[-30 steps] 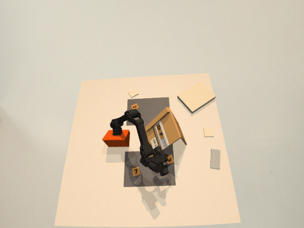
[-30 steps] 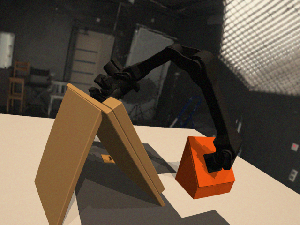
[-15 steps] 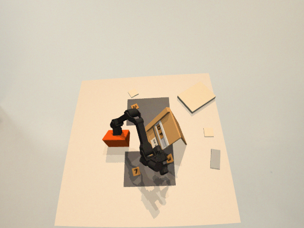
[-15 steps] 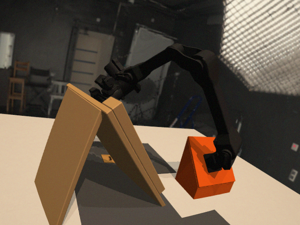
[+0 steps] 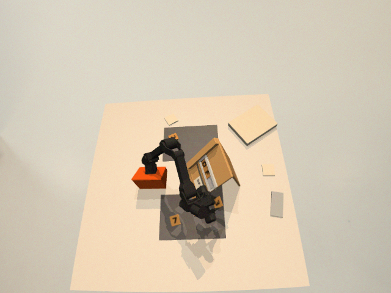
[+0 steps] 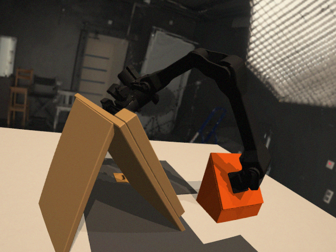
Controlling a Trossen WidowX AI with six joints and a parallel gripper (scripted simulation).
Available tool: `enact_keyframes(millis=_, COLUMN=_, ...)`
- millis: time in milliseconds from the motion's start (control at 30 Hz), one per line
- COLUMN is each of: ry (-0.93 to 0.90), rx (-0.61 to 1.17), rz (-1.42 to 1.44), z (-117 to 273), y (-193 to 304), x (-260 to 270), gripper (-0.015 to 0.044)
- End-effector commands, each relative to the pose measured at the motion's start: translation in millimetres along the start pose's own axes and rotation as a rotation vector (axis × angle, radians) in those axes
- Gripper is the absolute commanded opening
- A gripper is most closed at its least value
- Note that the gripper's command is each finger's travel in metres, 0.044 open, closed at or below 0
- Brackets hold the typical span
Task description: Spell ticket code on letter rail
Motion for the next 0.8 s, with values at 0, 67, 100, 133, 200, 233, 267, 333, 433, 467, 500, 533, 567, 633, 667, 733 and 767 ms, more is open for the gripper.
enact_keyframes(millis=0, ry=-0.001, rx=-0.004, rz=0.001, z=0.5, y=-1.9, x=2.0, gripper=0.0000)
enact_keyframes(millis=67, ry=-0.001, rx=-0.004, rz=0.001, z=0.5, y=-2.2, x=2.9, gripper=0.0000)
enact_keyframes(millis=100, ry=-0.001, rx=-0.004, rz=0.000, z=0.5, y=-2.4, x=3.3, gripper=0.0000)
enact_keyframes(millis=133, ry=-0.001, rx=-0.004, rz=0.000, z=0.5, y=-2.5, x=3.7, gripper=0.0000)
enact_keyframes(millis=200, ry=-0.001, rx=-0.004, rz=0.000, z=0.5, y=-2.8, x=4.6, gripper=0.0000)
enact_keyframes(millis=233, ry=-0.001, rx=-0.004, rz=0.000, z=0.5, y=-2.9, x=5.0, gripper=0.0000)
enact_keyframes(millis=267, ry=-0.001, rx=-0.004, rz=0.000, z=0.5, y=-3.0, x=5.5, gripper=0.0000)
enact_keyframes(millis=333, ry=-0.001, rx=-0.004, rz=0.000, z=0.5, y=-3.2, x=6.4, gripper=0.0000)
enact_keyframes(millis=433, ry=-0.001, rx=-0.004, rz=0.000, z=0.5, y=-3.5, x=7.7, gripper=0.0000)
enact_keyframes(millis=467, ry=-0.001, rx=-0.004, rz=0.000, z=0.5, y=-3.6, x=8.1, gripper=0.0000)
enact_keyframes(millis=500, ry=-0.001, rx=-0.004, rz=0.000, z=0.5, y=-3.7, x=8.6, gripper=0.0000)
enact_keyframes(millis=533, ry=-0.001, rx=-0.004, rz=0.000, z=0.5, y=-3.8, x=9.0, gripper=0.0000)
enact_keyframes(millis=567, ry=-0.001, rx=-0.004, rz=0.000, z=0.5, y=-3.9, x=9.4, gripper=0.0000)
enact_keyframes(millis=633, ry=-0.001, rx=-0.004, rz=0.000, z=0.5, y=-4.1, x=10.3, gripper=0.0000)
enact_keyframes(millis=667, ry=-0.001, rx=-0.004, rz=0.000, z=0.5, y=-4.2, x=10.8, gripper=0.0000)
enact_keyframes(millis=733, ry=-0.001, rx=-0.004, rz=0.000, z=0.5, y=-4.3, x=11.6, gripper=0.0000)
enact_keyframes(millis=767, ry=-0.001, rx=-0.004, rz=0.000, z=0.5, y=-4.4, x=12.1, gripper=0.0000)
Point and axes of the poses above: the point midway between the two fingers, 35 mm back from their tips, its own z axis back along the fingers, its own x axis across the jaws, y = z × x, the point moved 10 cm from there along z, back along the fingers, and after that the axes turned 13 degrees about z, right-handed, at the moved point
